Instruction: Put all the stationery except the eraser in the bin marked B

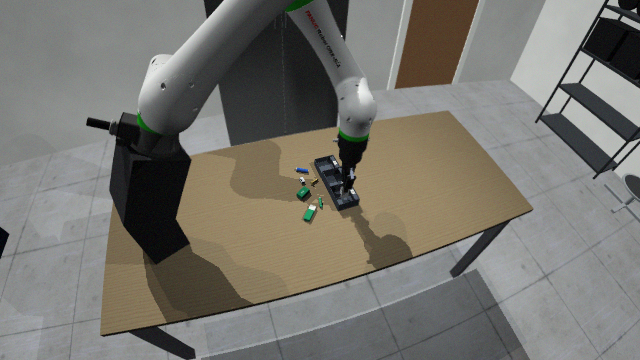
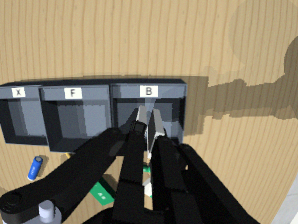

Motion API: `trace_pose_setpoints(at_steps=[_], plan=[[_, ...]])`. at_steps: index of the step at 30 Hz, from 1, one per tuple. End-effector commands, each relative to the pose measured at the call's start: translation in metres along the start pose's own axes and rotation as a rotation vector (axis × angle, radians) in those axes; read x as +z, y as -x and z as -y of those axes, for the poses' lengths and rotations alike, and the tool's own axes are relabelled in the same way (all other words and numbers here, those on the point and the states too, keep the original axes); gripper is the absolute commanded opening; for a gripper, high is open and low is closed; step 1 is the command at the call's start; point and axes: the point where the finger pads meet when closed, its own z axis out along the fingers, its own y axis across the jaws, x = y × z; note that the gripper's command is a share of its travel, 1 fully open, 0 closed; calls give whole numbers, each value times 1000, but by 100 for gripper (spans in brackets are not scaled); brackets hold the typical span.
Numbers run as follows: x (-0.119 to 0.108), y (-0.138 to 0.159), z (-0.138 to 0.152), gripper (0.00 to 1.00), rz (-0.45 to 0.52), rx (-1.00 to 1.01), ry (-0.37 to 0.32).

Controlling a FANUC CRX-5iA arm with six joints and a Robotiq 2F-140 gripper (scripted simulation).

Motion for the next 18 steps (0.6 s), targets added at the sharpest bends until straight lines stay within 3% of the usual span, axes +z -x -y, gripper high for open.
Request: trace_pose_setpoints(at_steps=[1,18], plan=[[-3,0,0,5,0,0,0],[-31,0,0,5,0,0,0]])
